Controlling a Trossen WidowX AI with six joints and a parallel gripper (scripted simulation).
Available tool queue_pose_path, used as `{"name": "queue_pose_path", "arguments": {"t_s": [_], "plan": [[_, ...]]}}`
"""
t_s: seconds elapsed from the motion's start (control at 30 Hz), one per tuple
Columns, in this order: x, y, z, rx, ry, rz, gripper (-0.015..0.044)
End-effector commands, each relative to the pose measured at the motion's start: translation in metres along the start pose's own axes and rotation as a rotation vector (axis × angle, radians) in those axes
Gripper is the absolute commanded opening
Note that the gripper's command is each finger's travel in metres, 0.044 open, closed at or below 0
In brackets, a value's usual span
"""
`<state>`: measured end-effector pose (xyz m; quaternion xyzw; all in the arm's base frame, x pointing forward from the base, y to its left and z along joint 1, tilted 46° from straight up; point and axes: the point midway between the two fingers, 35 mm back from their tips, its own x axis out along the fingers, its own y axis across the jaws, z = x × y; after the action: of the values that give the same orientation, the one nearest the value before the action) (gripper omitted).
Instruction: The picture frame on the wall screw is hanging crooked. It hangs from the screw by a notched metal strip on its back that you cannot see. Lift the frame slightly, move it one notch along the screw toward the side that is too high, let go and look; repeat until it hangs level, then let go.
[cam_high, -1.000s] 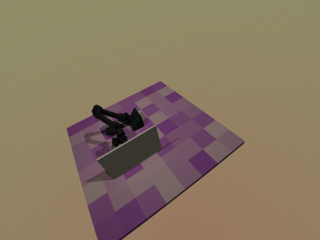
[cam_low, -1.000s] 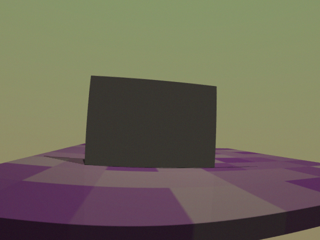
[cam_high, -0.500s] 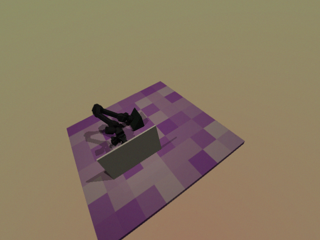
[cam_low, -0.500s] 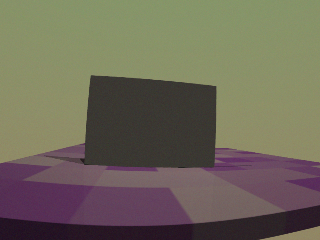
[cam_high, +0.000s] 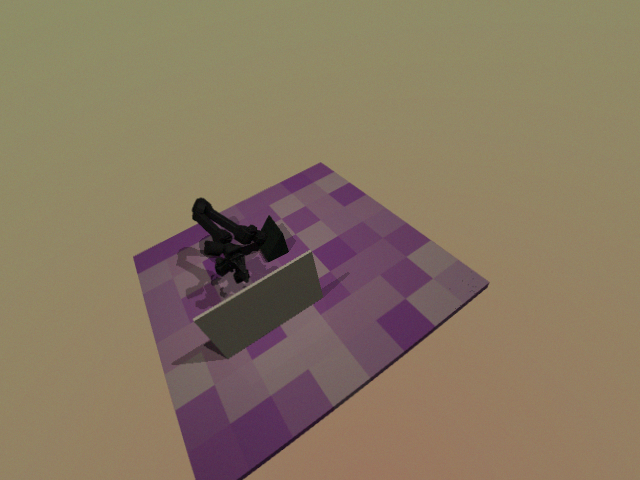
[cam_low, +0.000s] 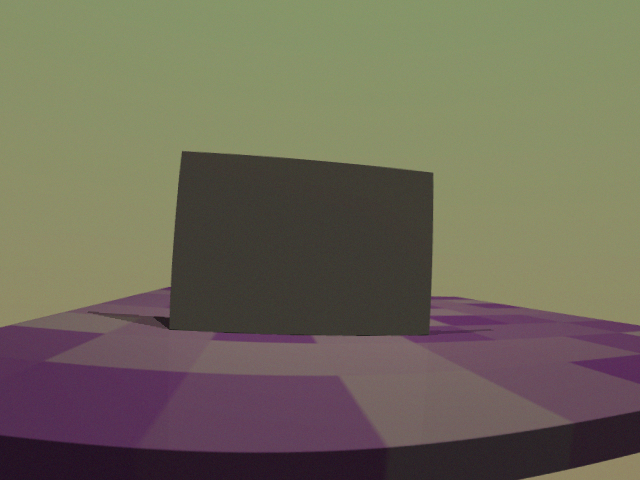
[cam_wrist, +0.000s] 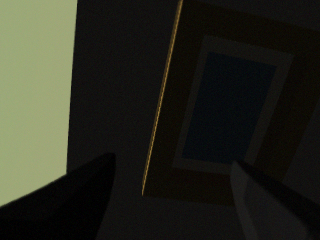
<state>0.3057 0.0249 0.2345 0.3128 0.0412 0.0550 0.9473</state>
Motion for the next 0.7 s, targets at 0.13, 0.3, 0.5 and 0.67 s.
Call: {"name": "queue_pose_path", "arguments": {"t_s": [0.13, 0.3, 0.5, 0.67], "plan": [[-0.049, 0.031, -0.002, -0.079, -0.002, 0.011, 0.0260], [-0.088, 0.034, -0.008, -0.136, 0.005, 0.008, 0.0260], [-0.092, 0.034, -0.009, -0.140, 0.005, 0.009, 0.0260], [-0.093, 0.033, -0.009, -0.144, 0.006, 0.007, 0.0260]]}}
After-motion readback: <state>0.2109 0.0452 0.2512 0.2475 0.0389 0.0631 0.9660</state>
